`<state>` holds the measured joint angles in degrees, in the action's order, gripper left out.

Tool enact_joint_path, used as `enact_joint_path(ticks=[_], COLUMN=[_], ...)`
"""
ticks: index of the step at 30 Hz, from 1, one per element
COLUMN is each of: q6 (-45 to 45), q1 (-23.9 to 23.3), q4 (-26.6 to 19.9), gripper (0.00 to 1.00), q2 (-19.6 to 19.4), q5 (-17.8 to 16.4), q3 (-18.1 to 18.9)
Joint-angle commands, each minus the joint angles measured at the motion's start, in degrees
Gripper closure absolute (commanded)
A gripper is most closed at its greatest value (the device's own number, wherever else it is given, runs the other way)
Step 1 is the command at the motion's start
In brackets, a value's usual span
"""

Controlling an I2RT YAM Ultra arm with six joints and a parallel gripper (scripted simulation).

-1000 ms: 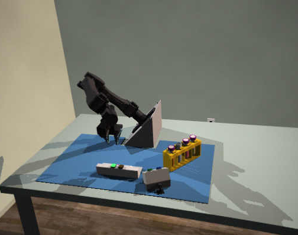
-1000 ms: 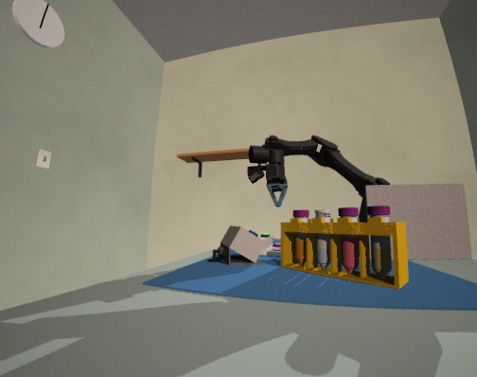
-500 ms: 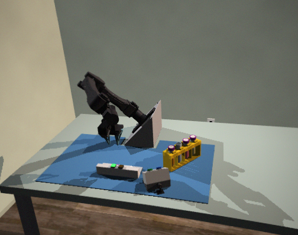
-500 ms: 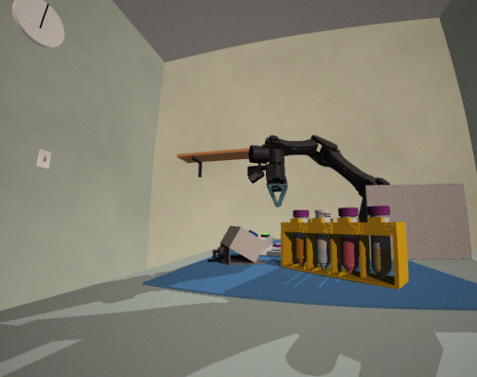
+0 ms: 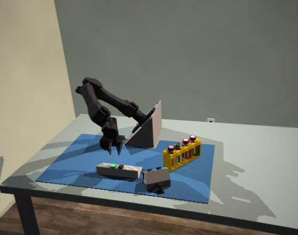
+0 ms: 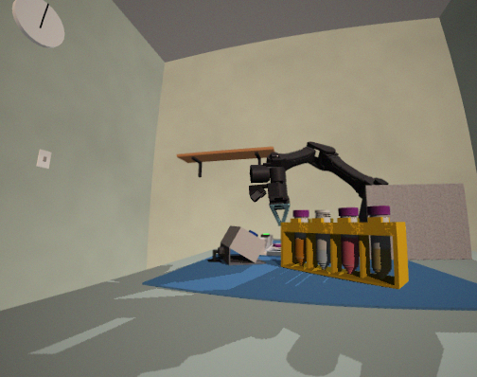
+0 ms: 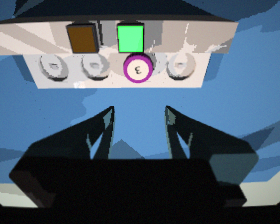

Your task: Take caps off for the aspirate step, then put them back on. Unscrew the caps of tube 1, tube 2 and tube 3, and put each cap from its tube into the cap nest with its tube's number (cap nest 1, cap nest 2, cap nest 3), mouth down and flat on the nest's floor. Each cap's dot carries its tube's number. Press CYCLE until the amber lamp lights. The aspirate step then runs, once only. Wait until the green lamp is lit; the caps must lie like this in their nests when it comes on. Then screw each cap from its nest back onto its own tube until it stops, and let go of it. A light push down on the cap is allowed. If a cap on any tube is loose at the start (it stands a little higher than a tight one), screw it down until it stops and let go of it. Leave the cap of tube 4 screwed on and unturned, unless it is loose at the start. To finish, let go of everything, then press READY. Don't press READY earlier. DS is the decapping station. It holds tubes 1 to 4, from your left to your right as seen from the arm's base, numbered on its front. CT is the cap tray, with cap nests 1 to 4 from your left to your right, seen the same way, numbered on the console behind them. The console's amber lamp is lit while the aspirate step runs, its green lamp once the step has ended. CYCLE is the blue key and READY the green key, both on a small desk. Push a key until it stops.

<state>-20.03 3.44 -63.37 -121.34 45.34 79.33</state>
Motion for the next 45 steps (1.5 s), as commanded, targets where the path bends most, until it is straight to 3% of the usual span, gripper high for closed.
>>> enact_joint_path(ticks=[1, 12, 45], q6=[3.9, 11.3, 12.8], q1=[-0.3, -5.4, -6.5], q4=[6.9, 19.1, 21.5], gripper=[0.53, 0.53, 0.53], q2=[0.2, -1.6, -1.9], q5=[0.9, 1.5, 1.6], q3=[-1.5, -6.5, -7.5])
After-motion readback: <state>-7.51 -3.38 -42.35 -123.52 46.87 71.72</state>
